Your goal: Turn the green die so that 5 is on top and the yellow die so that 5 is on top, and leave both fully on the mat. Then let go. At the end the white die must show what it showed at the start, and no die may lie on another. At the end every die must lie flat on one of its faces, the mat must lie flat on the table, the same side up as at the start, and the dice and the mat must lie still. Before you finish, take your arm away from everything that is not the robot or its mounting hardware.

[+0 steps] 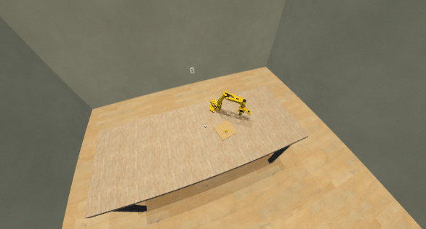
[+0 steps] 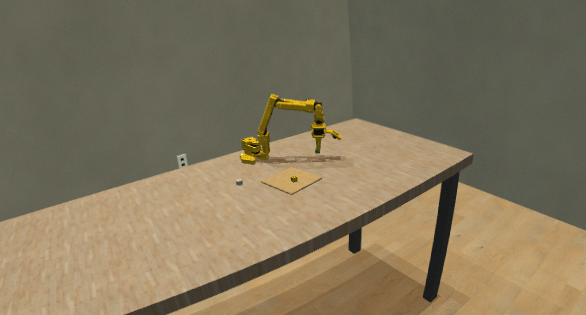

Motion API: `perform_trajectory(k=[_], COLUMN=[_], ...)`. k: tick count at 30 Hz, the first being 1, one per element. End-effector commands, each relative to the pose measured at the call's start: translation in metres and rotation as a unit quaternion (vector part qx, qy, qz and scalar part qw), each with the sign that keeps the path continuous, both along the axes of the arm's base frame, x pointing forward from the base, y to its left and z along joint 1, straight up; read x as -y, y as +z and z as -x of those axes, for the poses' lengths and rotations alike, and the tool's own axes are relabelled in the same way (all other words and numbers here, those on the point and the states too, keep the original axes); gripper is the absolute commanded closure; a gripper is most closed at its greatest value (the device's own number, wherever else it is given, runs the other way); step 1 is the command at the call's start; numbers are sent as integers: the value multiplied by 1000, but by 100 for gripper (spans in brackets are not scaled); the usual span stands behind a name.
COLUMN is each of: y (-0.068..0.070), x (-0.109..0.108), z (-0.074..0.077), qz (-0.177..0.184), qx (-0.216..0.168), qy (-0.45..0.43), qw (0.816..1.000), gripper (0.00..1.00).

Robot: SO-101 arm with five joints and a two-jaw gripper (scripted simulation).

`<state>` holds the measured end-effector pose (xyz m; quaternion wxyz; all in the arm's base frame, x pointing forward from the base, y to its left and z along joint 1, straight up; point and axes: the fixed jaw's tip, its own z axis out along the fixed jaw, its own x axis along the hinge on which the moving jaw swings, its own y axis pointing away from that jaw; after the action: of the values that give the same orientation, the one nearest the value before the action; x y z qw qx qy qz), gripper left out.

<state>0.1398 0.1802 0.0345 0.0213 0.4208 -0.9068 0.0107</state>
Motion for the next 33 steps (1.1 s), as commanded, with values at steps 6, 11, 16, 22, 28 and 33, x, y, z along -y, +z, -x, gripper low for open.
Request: perform_trajectory(k=[6,11,16,22,28,33], y=[30,30,30,30,30,30], x=[-8,-8,-8,-8,-8,-5], z=[-3,-3,-3,-3,-3,-6], qz=[-33,-33,-33,-33,-33,-32], qx=[26,26,26,26,26,26], qy=[0,0,0,0,0,-8], qw=[999,999,999,999,999,999], gripper=[100,100,100,100,100,100])
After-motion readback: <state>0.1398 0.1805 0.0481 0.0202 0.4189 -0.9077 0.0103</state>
